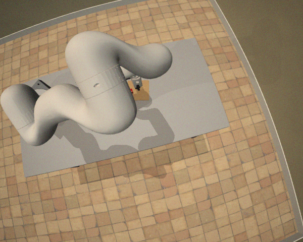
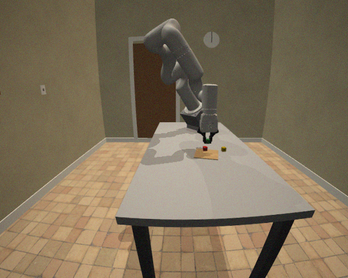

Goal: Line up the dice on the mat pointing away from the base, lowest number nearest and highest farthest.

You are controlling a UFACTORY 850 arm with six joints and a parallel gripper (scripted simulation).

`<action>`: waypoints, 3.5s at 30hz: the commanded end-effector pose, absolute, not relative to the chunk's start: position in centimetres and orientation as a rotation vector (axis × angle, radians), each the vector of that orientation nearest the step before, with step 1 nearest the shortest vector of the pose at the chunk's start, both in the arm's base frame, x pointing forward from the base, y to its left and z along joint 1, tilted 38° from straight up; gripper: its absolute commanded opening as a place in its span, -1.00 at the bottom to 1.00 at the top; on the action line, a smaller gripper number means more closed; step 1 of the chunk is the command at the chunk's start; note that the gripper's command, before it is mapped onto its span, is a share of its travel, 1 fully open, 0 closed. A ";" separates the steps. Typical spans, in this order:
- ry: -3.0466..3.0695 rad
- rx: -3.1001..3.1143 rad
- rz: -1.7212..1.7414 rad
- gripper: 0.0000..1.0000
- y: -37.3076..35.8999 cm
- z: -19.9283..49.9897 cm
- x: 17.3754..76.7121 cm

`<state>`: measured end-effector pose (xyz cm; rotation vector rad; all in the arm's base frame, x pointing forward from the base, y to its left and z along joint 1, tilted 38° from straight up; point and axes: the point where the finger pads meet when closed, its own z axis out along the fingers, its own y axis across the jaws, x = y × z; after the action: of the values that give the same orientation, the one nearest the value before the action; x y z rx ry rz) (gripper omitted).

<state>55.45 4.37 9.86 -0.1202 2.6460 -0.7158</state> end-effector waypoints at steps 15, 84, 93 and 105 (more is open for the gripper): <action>2.644 -0.120 -0.715 -0.58 1.6 5.1 58.0; 2.644 -0.120 -0.715 -0.58 1.6 5.0 58.1; 2.644 -0.120 -0.715 -0.58 1.6 5.0 58.1; 2.644 -0.120 -0.715 -0.58 1.5 4.9 58.1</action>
<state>58.07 1.47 4.88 -0.1199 2.6447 -0.7155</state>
